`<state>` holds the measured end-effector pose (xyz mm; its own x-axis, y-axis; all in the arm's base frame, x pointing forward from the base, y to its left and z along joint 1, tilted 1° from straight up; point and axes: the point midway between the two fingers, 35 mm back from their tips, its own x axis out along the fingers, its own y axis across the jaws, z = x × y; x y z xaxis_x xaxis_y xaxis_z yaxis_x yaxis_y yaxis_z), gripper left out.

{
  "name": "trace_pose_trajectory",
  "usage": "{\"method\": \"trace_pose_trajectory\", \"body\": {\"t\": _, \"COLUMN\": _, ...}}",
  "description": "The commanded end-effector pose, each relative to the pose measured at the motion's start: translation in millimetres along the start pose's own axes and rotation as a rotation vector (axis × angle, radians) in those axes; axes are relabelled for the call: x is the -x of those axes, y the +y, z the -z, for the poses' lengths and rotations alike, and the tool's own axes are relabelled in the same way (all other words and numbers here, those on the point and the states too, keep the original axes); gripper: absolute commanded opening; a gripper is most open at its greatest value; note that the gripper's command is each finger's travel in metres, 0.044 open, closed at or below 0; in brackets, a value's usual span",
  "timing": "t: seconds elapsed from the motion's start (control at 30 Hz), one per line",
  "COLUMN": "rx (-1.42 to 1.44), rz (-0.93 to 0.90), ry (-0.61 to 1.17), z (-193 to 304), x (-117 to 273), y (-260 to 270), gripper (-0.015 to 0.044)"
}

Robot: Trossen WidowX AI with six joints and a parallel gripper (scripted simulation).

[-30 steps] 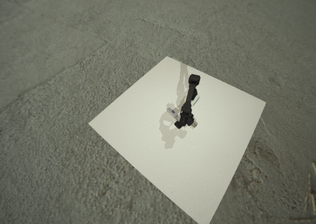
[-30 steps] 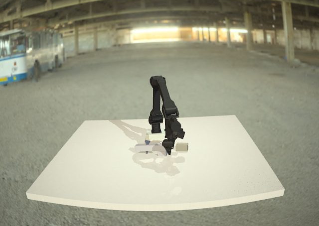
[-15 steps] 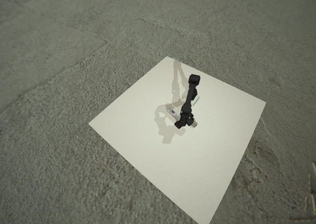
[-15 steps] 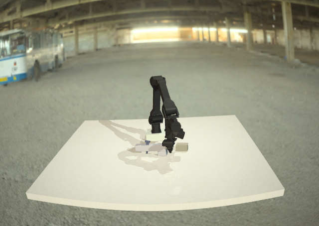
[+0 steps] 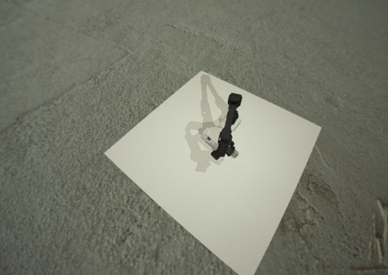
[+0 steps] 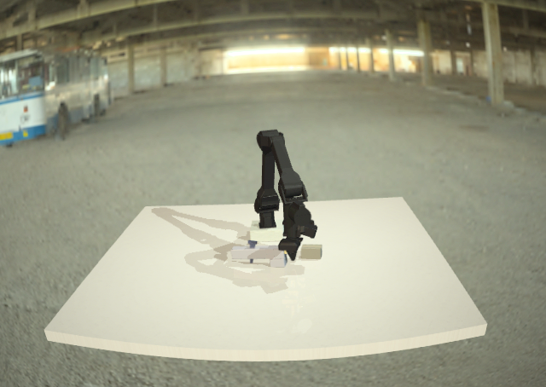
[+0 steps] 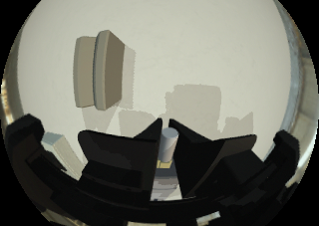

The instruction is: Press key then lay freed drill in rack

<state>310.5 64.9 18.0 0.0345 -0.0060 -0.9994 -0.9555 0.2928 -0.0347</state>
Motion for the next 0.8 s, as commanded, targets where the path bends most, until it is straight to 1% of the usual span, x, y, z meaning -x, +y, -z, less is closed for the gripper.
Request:
{"method": "trace_pose_trajectory", "body": {"t": 0.0, "rx": -0.001, "rz": 0.001, "ry": -0.005, "z": -5.0, "x": 0.9, "y": -0.9, "gripper": 0.0}}
{"method": "trace_pose_trajectory", "body": {"t": 0.77, "rx": -0.001, "rz": 0.001, "ry": -0.008, "z": -34.8, "x": 4.5, "y": -2.4, "gripper": 0.0}}
